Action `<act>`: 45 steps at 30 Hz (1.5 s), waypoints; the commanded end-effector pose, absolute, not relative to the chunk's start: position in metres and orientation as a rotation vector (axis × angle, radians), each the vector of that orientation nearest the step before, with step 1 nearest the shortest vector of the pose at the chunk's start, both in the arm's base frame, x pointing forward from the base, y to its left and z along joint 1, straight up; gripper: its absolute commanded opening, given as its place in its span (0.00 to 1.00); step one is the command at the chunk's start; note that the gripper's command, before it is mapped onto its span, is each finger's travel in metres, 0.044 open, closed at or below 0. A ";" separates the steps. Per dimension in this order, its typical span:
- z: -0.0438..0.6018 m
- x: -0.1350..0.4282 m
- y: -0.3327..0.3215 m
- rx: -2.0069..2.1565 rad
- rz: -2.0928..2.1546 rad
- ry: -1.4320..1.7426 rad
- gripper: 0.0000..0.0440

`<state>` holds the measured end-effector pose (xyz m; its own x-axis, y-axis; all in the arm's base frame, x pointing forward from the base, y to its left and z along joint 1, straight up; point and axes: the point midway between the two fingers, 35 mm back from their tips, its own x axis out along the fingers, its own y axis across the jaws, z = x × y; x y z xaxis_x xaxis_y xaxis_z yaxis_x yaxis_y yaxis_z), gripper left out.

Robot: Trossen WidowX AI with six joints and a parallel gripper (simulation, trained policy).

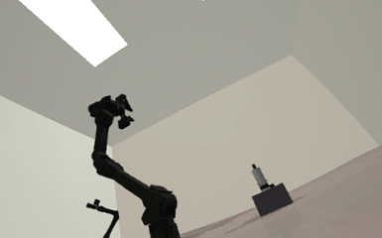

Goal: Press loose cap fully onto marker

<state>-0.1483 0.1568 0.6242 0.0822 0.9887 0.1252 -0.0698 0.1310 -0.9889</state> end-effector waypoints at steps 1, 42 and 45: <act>0.625 -0.137 0.155 -1.077 1.112 -1.135 0.69; 0.602 -0.028 0.147 -0.847 1.279 -0.893 0.71; 0.599 -0.019 0.147 -0.831 1.289 -0.871 0.71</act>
